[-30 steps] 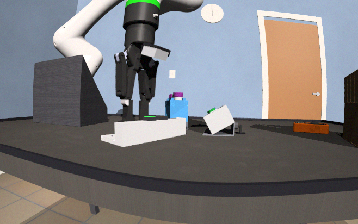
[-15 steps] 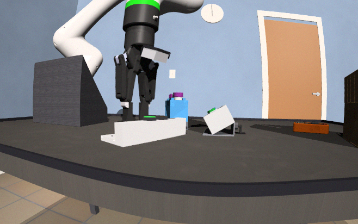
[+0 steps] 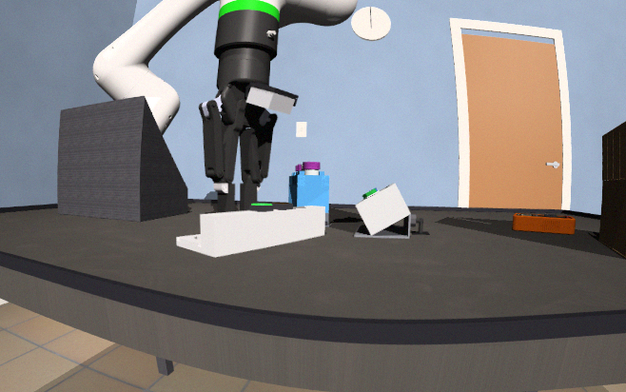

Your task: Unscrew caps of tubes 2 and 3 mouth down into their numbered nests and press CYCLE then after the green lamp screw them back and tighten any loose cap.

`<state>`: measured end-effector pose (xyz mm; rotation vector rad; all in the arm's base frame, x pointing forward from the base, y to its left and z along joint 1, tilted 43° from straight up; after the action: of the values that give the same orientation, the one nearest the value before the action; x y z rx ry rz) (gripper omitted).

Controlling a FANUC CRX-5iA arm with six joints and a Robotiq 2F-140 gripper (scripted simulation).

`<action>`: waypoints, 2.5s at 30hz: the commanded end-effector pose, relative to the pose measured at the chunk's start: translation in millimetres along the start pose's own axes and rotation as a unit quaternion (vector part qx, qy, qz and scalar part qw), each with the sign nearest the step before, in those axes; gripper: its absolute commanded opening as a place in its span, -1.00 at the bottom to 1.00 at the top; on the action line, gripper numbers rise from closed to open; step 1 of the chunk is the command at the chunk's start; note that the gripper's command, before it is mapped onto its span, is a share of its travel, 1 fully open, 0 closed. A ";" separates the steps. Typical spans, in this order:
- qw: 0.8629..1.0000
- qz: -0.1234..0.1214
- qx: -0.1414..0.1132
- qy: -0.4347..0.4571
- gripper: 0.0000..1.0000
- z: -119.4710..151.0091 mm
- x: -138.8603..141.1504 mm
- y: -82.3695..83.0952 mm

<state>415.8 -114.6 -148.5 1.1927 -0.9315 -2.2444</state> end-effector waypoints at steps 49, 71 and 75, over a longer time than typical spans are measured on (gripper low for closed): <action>0.989 0.000 0.001 -0.149 -0.41 14.0 -28.5 140.4; 0.970 0.000 0.001 -0.245 -0.41 76.2 -153.4 140.3; 0.970 0.000 0.001 -0.245 -0.41 91.1 -183.2 140.2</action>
<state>443.0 -75.6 76.2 0.6383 -1.0992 -2.5922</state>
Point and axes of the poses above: the point where the finger pads meet when closed, its own y axis back along the fingers, its own x axis across the jaws, z = x × y, the point moved 10 cm from there along y, back along the fingers, and after that the axes turned 10 degrees about -y, right-handed, at the moved point
